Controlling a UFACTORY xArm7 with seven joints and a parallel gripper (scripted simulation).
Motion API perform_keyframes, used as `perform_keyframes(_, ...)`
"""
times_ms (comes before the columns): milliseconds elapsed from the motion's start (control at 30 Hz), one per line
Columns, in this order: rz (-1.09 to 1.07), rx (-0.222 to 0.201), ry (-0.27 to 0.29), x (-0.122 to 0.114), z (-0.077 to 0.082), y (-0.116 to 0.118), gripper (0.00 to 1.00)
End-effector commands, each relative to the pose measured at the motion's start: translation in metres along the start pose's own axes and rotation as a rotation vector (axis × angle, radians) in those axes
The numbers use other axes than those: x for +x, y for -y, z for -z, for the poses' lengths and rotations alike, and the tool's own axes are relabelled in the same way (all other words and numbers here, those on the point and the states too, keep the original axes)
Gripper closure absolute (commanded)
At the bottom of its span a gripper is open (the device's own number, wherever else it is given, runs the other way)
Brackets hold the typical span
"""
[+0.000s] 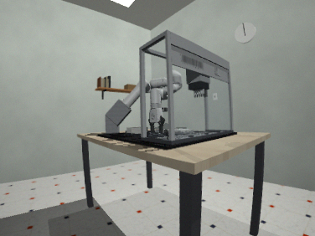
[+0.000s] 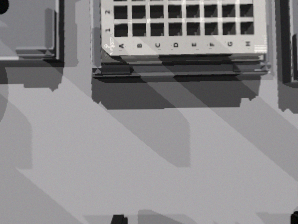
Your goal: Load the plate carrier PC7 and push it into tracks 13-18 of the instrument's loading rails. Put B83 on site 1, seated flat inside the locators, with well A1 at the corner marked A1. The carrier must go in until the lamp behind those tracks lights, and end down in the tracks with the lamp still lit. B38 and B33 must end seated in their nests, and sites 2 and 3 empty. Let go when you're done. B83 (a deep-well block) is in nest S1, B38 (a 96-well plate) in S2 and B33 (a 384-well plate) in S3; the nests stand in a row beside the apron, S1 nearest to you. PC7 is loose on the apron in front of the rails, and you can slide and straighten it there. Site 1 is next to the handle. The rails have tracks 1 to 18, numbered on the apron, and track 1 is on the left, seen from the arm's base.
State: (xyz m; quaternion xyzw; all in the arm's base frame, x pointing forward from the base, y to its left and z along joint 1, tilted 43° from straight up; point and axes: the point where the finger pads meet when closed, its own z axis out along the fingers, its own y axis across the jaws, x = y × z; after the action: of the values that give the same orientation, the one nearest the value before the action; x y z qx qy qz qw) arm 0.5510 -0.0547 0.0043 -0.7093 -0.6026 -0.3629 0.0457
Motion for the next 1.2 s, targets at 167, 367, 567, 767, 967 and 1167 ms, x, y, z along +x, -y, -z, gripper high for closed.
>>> perform_keyframes(167, -0.001, -0.004, 0.003, -0.001, -0.004, -0.002, 0.00)
perform_keyframes(367, -0.001, -0.004, 0.003, -0.001, -0.007, -0.002, 0.00)
perform_keyframes(567, -0.001, -0.004, 0.003, -0.001, -0.011, -0.002, 0.00)
perform_keyframes(767, -0.001, -0.004, 0.003, -0.001, -0.013, -0.002, 0.00)
perform_keyframes(967, -0.001, -0.004, 0.003, -0.001, -0.013, -0.002, 0.00)
perform_keyframes(1167, -0.001, -0.004, 0.003, -0.003, -0.013, -0.002, 0.00)
